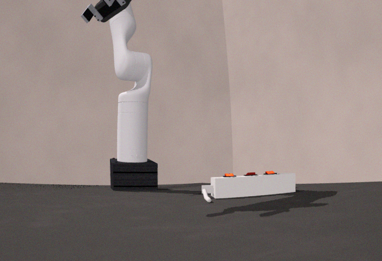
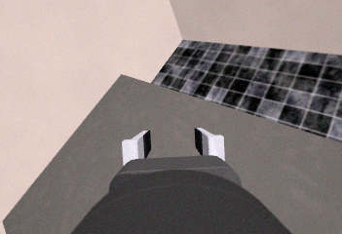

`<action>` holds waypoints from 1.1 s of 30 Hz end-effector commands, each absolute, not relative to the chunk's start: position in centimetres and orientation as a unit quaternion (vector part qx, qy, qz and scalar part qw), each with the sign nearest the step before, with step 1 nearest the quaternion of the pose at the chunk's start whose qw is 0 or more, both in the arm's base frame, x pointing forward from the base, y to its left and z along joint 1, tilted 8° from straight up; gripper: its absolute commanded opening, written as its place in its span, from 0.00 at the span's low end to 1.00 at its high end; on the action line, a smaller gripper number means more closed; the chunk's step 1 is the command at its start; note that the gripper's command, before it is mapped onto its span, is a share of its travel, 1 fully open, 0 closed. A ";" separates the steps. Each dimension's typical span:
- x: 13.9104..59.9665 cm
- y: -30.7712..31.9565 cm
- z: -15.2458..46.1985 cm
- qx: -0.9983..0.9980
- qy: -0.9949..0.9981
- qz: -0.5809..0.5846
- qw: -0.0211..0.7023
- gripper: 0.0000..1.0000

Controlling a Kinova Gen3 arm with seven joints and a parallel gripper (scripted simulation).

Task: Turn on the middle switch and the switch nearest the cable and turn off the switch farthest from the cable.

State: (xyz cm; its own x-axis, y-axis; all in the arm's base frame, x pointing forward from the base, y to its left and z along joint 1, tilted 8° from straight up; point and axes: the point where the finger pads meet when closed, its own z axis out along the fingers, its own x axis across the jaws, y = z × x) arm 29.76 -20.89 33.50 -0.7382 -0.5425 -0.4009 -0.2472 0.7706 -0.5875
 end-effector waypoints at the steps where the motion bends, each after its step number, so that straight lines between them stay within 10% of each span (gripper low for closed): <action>1: 29.8 -20.9 33.6 -0.220 0.896 -0.258 0.287 1.00; 33: 34.2 -17.0 31.6 -0.239 0.905 -0.244 0.253 1.00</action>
State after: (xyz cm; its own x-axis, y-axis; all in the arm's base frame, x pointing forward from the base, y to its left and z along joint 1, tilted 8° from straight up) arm 33.31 -17.35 32.76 -0.7459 -0.5485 -0.3779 -0.2816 0.7739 -0.5673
